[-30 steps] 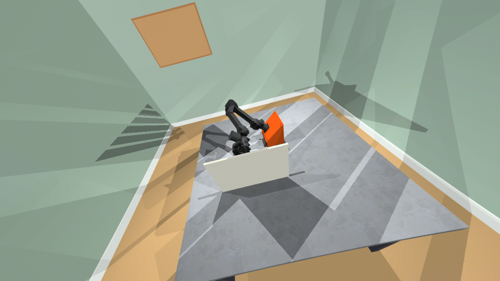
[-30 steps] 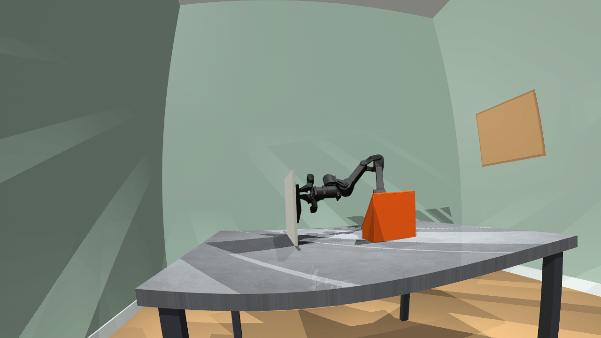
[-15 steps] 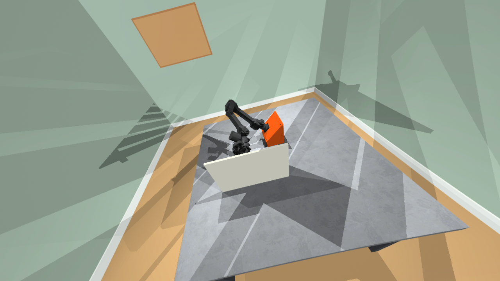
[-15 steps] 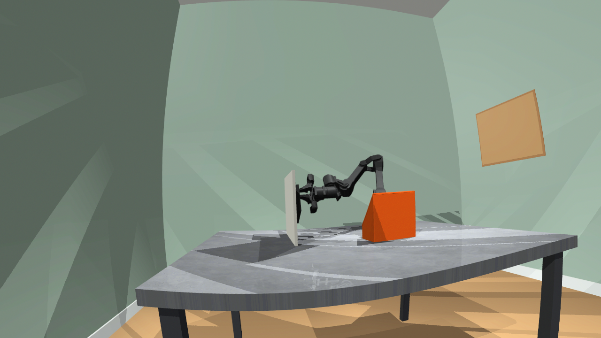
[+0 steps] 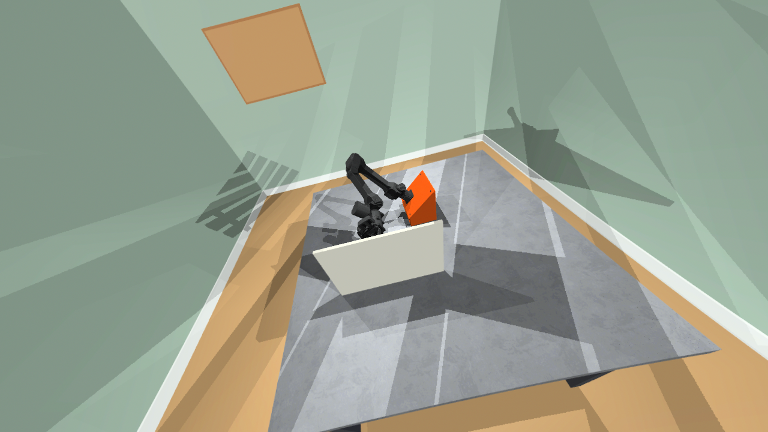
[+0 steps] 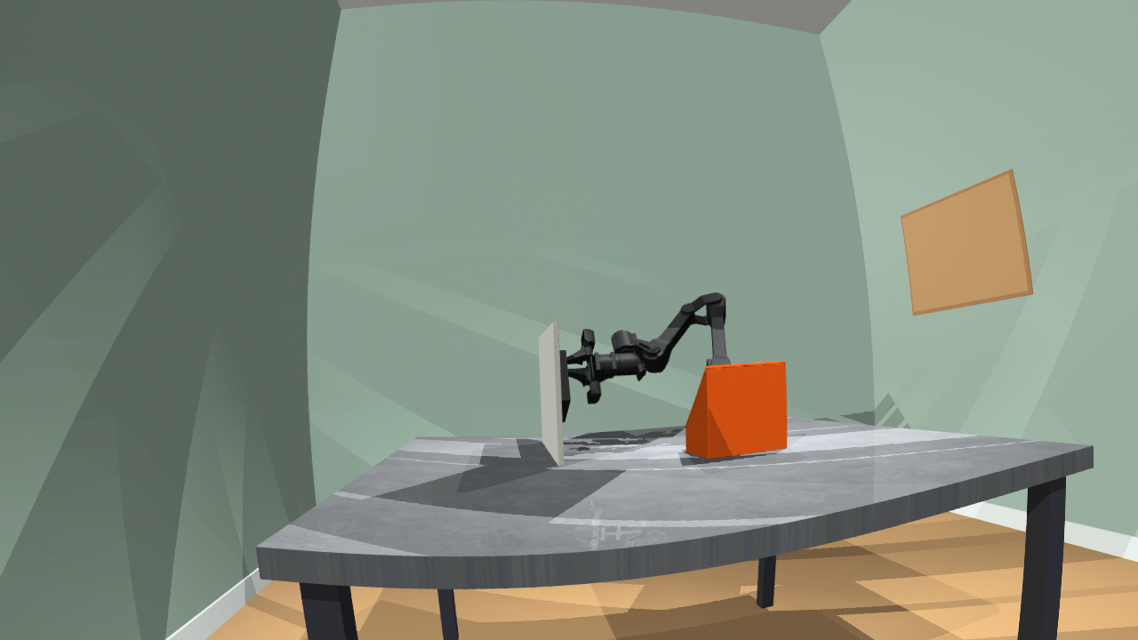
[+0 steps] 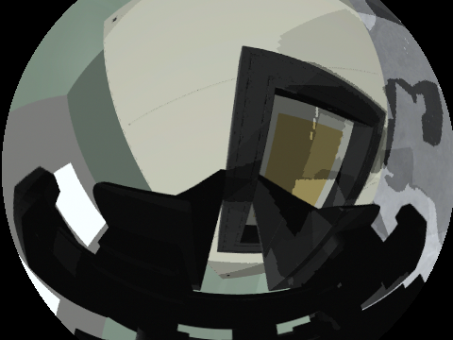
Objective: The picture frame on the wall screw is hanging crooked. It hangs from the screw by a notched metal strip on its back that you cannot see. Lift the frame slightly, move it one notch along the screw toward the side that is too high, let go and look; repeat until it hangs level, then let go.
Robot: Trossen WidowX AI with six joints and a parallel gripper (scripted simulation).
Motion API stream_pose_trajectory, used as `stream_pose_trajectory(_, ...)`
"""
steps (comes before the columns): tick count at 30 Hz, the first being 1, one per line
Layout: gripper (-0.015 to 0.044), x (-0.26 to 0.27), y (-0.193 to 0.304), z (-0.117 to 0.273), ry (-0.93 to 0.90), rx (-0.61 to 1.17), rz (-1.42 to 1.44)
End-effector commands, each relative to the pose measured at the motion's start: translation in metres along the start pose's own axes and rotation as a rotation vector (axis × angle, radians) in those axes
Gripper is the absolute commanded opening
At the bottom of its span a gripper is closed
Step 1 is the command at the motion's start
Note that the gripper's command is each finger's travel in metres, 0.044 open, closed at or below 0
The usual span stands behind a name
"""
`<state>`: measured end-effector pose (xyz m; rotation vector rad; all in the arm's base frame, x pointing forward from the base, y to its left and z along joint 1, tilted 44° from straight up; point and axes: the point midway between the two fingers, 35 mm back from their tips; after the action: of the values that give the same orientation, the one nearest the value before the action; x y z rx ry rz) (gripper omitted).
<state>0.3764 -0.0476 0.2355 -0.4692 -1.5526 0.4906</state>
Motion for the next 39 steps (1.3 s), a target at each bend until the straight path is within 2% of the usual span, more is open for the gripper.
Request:
stream_pose_trajectory(1, 0.0, -0.0003, 0.0, 0.0, 0.0, -0.001, 0.044)
stream_pose_trajectory(39, 0.0, 0.0002, 0.0015, 0.0001, 0.0, -0.002, 0.238)
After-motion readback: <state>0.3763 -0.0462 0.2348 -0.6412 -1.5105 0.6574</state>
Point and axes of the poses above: the point midway between the two fingers, 35 mm back from their tips, its own z axis back along the fingers, its own x axis across the jaws, y = z × x, and after that the axes turned 14 degrees about z, right-handed
